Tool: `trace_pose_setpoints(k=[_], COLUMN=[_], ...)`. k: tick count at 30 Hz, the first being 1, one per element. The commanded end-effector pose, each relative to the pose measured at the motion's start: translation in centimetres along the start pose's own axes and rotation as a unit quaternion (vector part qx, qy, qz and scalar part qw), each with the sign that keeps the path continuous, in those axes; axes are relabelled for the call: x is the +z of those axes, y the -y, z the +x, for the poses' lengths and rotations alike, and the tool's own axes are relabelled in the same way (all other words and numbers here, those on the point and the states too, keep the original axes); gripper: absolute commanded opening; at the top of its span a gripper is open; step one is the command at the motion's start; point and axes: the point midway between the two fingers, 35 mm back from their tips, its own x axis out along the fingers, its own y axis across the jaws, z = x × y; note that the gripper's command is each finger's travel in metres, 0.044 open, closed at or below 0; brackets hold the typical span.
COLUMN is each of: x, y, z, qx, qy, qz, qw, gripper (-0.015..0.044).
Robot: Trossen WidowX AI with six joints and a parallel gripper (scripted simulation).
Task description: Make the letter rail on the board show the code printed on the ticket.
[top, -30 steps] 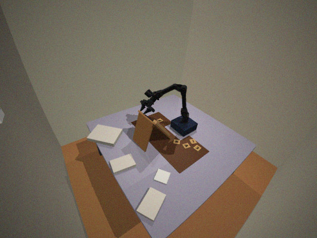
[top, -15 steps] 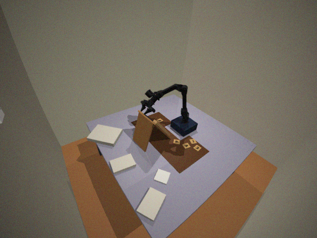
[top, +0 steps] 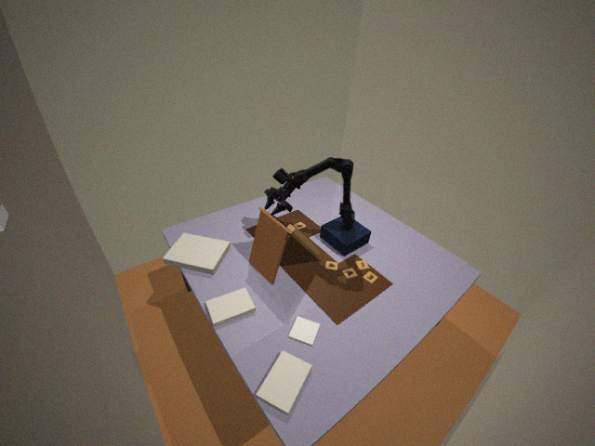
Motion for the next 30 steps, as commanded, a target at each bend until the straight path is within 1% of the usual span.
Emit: trace_pose_setpoints(k=[1, 30], x=[0.0, 0.0], y=[-0.2, -1.7], z=[-0.1, 0.0], qx=[-0.002, -0.002], qy=[0.000, 0.000], qz=[0.001, 0.001], qw=[1.000, 1.000], gripper=[0.0000, 0.0000])
